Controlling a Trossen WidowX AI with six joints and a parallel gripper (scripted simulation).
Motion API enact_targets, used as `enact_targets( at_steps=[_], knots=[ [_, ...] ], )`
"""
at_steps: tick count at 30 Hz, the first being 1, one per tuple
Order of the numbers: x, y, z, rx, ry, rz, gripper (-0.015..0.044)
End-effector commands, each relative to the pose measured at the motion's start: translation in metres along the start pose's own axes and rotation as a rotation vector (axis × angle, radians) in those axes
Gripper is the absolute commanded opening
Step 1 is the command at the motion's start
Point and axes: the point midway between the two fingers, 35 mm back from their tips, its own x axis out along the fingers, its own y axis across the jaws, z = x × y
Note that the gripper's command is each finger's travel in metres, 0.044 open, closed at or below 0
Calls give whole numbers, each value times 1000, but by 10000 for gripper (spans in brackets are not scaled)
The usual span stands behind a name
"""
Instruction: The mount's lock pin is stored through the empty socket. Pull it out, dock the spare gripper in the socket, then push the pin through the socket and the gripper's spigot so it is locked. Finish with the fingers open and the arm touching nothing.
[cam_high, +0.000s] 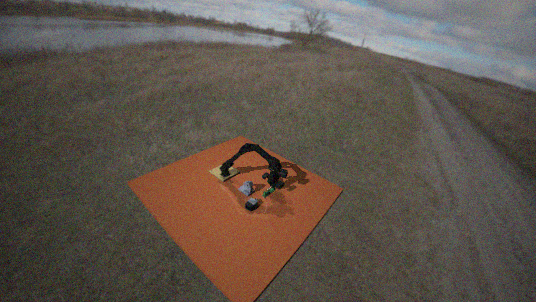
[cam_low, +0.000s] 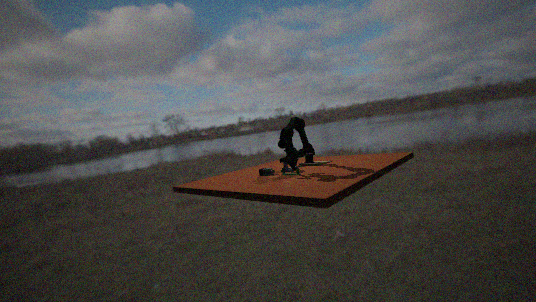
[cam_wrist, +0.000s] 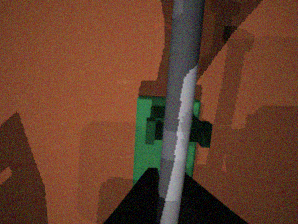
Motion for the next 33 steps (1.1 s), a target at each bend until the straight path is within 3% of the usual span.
enact_targets(
  at_steps=[1,17,33],
  knots=[
    [-10,0,1,0,0,-2,0],
    [-15,1,1,2,3,8,0],
    [-35,-2,-44,5,7,8,0]
  ],
)
